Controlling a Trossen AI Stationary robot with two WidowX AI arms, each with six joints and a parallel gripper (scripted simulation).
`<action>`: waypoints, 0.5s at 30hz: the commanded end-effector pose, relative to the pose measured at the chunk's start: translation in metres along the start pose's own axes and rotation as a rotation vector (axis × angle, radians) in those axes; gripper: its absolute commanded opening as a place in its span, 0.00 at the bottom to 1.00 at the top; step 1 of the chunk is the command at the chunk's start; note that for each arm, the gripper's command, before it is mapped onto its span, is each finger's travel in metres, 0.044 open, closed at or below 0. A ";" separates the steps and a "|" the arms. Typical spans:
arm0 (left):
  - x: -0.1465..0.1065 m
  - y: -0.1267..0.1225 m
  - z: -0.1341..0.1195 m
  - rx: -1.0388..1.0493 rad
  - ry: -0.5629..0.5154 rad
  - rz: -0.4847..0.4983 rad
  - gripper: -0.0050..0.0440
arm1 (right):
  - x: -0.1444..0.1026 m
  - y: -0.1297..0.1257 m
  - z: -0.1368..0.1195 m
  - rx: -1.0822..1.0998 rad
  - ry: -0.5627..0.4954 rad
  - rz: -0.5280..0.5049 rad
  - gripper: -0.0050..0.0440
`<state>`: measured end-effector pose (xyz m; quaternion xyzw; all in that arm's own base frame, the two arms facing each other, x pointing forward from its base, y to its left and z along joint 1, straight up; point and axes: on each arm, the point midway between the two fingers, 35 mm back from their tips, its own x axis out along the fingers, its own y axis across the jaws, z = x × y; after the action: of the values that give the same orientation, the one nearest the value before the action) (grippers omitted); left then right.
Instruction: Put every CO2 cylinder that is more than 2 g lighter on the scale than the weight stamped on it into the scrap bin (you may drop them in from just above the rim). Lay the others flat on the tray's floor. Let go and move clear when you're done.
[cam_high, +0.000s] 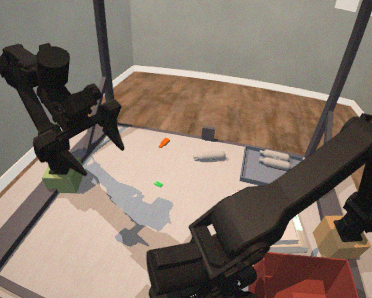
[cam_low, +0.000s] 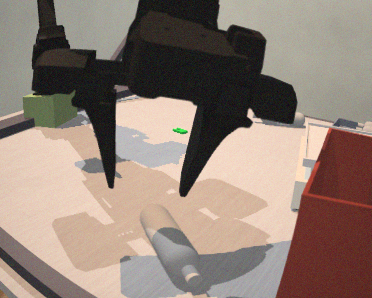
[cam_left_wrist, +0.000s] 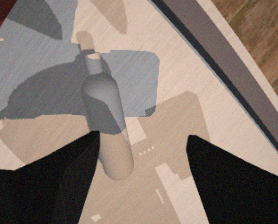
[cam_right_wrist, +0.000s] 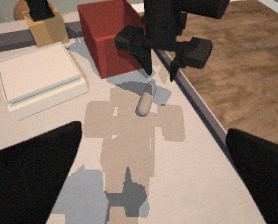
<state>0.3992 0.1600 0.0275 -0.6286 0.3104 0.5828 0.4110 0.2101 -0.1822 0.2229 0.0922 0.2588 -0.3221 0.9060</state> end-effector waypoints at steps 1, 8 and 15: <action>0.012 0.007 0.003 -0.170 0.010 0.084 0.62 | -0.002 0.000 0.004 -0.001 -0.012 0.000 1.00; 0.020 0.014 0.004 -0.235 0.010 0.128 0.62 | -0.002 0.000 0.004 -0.001 -0.012 0.000 1.00; 0.031 0.023 0.004 -0.231 0.002 0.148 0.62 | -0.002 0.000 0.004 -0.001 -0.012 0.000 1.00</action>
<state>0.3826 0.1558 -0.0022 -0.6465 0.2892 0.6410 0.2958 0.2101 -0.1822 0.2229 0.0922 0.2588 -0.3221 0.9060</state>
